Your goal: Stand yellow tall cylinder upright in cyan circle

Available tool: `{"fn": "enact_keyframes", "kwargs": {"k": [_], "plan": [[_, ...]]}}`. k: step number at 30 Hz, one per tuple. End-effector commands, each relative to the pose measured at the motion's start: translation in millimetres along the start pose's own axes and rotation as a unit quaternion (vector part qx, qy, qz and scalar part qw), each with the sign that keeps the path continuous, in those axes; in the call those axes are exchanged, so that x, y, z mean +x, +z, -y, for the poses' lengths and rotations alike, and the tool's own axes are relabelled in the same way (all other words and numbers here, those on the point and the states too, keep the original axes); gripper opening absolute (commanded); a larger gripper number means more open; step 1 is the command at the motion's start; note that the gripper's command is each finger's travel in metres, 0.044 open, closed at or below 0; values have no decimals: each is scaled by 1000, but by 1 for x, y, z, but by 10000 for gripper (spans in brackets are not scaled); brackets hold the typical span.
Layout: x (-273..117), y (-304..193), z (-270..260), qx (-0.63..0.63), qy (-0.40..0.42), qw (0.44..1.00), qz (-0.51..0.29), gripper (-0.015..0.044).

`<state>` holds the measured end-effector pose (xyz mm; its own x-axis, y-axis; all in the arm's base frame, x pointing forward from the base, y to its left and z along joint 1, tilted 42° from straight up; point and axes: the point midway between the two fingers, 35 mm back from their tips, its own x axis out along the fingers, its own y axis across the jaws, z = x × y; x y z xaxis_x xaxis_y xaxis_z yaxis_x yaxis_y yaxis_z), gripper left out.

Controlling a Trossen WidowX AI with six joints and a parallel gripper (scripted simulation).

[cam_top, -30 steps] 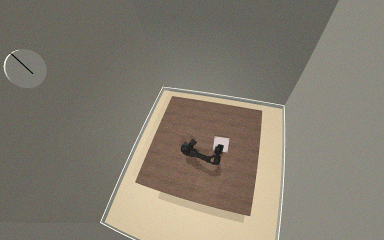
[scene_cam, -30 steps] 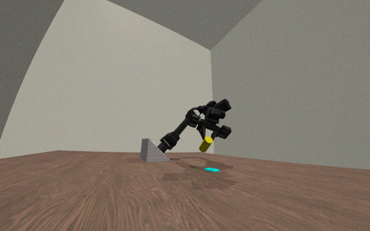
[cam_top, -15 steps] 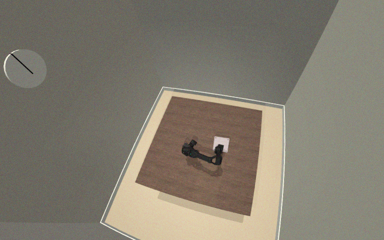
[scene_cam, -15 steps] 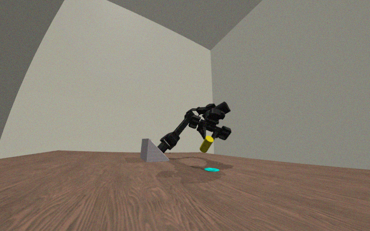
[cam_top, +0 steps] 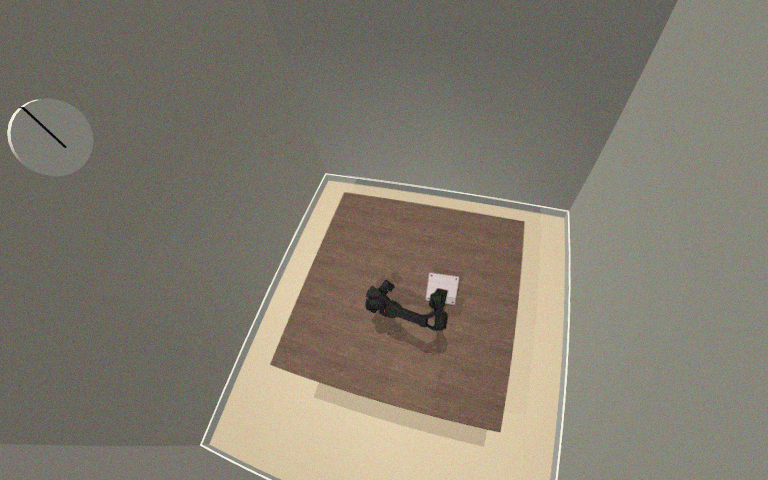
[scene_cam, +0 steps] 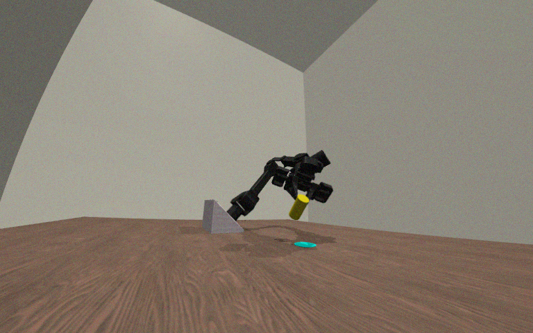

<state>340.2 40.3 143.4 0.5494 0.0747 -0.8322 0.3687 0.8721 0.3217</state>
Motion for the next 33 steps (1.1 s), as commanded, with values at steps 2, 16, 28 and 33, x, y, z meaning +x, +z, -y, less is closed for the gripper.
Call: {"fn": "enact_keyframes", "kwargs": {"k": [2,16,28,33], "plan": [[-1,0,0,4,-1,1000,20,105],[-5,1,-2,14,4,997,70,105],[-10,1,-3,26,11,993,113,105],[-12,1,-3,32,15,991,130,105]]}}
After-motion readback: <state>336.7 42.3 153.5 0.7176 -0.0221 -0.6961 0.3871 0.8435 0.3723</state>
